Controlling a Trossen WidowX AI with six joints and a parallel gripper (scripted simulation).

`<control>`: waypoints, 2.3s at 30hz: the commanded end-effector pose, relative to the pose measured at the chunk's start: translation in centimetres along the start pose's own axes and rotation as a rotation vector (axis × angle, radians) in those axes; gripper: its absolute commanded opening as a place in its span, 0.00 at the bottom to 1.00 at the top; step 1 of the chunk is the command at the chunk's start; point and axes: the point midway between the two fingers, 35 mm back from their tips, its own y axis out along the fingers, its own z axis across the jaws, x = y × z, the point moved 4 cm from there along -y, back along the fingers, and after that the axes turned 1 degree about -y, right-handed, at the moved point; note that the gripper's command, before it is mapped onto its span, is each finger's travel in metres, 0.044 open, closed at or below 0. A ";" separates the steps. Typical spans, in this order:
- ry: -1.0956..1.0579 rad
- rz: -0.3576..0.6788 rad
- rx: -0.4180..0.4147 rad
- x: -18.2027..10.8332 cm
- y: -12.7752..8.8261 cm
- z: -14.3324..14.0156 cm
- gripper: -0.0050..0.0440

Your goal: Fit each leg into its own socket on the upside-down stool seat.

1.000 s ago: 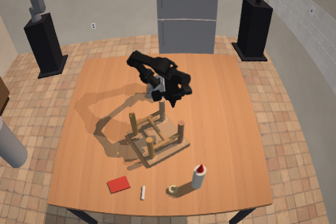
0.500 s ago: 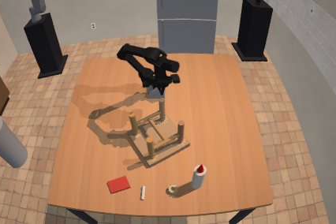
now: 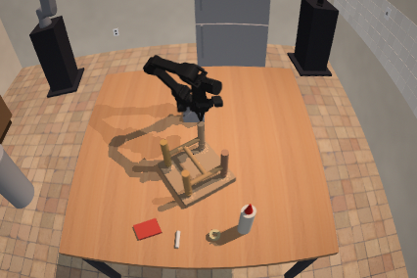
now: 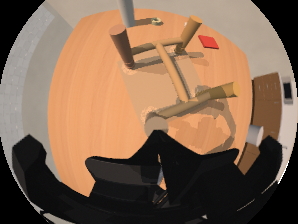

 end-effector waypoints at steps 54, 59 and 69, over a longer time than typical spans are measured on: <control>0.002 -0.012 0.006 -0.6 2.6 -0.1 0.10; 0.003 -0.018 0.011 -0.5 1.8 0.0 0.10; 0.003 -0.027 0.020 -0.2 0.6 0.0 0.10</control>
